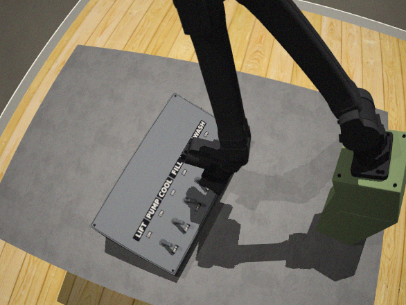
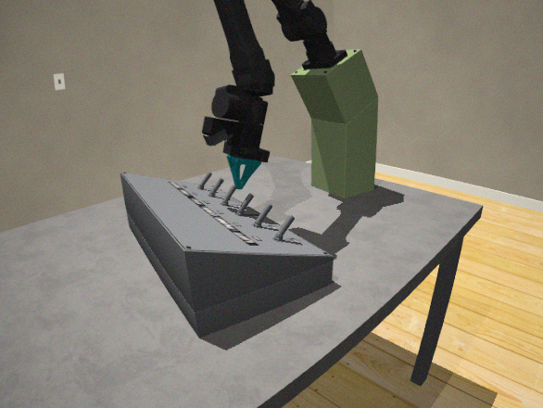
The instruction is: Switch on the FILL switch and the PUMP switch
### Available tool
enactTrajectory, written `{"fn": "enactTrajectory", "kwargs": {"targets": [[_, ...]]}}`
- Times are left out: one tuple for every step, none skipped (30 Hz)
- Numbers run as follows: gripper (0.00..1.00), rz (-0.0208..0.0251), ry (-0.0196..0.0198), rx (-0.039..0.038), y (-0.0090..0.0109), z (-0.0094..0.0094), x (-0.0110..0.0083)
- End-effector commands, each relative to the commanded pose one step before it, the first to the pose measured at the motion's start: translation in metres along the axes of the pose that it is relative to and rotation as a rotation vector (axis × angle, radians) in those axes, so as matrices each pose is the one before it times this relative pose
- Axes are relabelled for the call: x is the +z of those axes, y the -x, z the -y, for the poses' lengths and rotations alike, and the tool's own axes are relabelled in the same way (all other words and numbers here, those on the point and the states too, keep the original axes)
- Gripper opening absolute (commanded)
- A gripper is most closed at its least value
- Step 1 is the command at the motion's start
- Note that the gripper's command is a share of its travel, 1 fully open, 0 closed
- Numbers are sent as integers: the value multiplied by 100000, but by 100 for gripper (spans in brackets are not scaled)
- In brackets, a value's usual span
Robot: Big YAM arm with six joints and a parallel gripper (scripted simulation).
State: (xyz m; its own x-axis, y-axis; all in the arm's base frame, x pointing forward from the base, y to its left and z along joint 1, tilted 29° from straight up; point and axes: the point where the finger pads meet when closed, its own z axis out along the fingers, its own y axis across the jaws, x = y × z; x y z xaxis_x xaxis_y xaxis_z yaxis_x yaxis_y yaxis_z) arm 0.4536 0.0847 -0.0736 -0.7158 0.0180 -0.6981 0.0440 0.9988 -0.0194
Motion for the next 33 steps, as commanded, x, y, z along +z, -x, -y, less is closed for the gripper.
{"fn": "enactTrajectory", "kwargs": {"targets": [[0, 12041, -8, 4012, 6212, 40, -233], [0, 187, 39, 35, 104, -10, 1], [0, 740, 158, 200, 237, -39, 0], [0, 107, 22, 64, 75, -6, 1], [0, -277, -60, -55, -26, 15, 1], [0, 54, 11, 14, 50, -3, 1], [0, 229, 49, 109, 57, -12, 0], [0, 0, 0, 19, 0, 0, 0], [0, 2, 0, -40, 30, 0, 0], [0, 0, 0, 21, 0, 0, 0], [0, 0, 0, 13, 0, 0, 0], [0, 0, 0, 3, 0, 0, 0], [0, 0, 0, 0, 0, 0, 0], [0, 0, 0, 0, 0, 0, 0], [0, 0, 0, 0, 0, 0, 0], [0, 0, 0, 0, 0, 0, 0], [0, 0, 0, 0, 0, 0, 0], [0, 0, 0, 0, 0, 0, 0], [0, 0, 0, 0, 0, 0, 0], [0, 0, 0, 0, 0, 0, 0], [0, 0, 0, 0, 0, 0, 0], [0, 0, 0, 0, 0, 0, 0], [0, 0, 0, 0, 0, 0, 0], [0, 0, 0, 0, 0, 0, 0], [0, 0, 0, 0, 0, 0, 0], [0, 0, 0, 0, 0, 0, 0], [0, 0, 0, 0, 0, 0, 0], [0, 0, 0, 0, 0, 0, 0], [0, 0, 0, 0, 0, 0, 0], [0, 0, 0, 0, 0, 0, 0], [0, 0, 0, 0, 0, 0, 0], [0, 0, 0, 0, 0, 0, 0], [0, 0, 0, 0, 0, 0, 0]]}}
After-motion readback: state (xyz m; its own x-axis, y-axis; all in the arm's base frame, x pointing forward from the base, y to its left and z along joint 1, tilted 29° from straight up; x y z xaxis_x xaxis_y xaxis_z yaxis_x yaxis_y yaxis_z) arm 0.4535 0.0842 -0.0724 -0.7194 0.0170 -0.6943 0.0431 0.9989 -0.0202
